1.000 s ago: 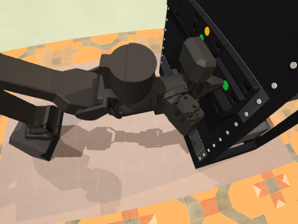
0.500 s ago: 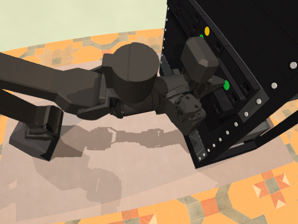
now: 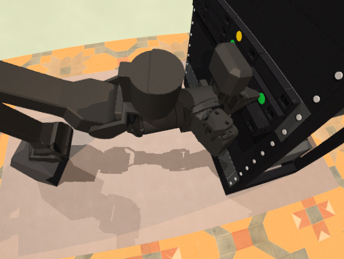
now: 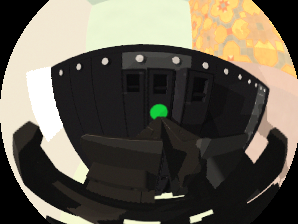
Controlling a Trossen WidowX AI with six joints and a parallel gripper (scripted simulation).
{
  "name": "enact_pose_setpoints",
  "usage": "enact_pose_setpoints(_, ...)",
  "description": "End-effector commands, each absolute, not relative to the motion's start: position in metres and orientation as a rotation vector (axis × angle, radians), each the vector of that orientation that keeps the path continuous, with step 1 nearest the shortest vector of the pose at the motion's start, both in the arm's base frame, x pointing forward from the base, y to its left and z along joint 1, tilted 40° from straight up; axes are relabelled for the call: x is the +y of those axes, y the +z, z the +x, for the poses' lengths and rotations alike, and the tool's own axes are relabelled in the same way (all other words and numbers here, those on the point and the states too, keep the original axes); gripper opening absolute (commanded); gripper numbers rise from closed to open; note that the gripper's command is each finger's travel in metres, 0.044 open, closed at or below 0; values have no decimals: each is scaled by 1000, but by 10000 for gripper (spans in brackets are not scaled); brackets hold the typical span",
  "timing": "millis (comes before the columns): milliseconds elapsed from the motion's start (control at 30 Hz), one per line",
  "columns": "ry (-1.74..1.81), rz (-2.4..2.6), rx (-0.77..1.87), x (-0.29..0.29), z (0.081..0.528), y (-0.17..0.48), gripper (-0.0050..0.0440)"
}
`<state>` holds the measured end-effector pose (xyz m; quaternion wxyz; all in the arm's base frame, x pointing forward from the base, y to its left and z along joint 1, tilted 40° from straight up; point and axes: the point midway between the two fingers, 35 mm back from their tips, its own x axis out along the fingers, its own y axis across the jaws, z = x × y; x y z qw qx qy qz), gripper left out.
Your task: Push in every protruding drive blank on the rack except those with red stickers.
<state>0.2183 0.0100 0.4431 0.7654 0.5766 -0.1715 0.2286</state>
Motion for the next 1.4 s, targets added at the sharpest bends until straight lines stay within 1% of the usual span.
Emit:
enact_pose_setpoints(0, 523, 1234, -429, 9, 207, 464, 0)
enact_pose_setpoints(1367, 523, 1234, -429, 9, 208, 471, 0)
